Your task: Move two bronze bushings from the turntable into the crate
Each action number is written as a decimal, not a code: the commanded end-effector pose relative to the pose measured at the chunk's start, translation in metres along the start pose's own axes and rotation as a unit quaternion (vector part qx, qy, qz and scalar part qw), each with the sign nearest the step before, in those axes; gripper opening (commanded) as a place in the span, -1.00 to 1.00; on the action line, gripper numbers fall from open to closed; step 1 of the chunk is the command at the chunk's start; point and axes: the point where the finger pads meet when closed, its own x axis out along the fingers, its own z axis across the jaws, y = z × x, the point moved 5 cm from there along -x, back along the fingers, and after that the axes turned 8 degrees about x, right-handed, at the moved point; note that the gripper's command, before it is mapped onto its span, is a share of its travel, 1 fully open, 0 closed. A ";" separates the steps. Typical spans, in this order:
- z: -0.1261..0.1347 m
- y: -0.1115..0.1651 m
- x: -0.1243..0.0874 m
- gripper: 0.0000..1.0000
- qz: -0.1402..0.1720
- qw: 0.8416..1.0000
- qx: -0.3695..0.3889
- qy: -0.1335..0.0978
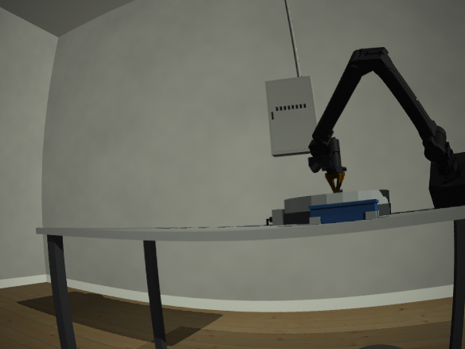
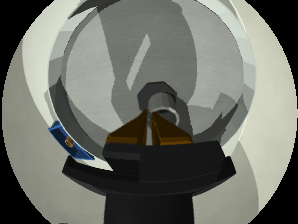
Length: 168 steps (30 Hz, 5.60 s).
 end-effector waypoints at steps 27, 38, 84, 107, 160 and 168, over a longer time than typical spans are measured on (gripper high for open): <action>0.016 -0.001 0.008 -1.00 0.000 1.000 -0.011 -0.001; 0.016 -0.001 0.008 -1.00 0.000 1.000 -0.011 -0.001; 0.013 0.000 0.017 -1.00 0.004 1.000 -0.007 -0.001; 0.013 0.000 0.017 -1.00 0.004 1.000 -0.007 -0.001; 0.013 0.001 0.019 -0.69 0.004 1.000 -0.007 -0.001; 0.013 0.001 0.019 -0.69 0.004 1.000 -0.007 -0.001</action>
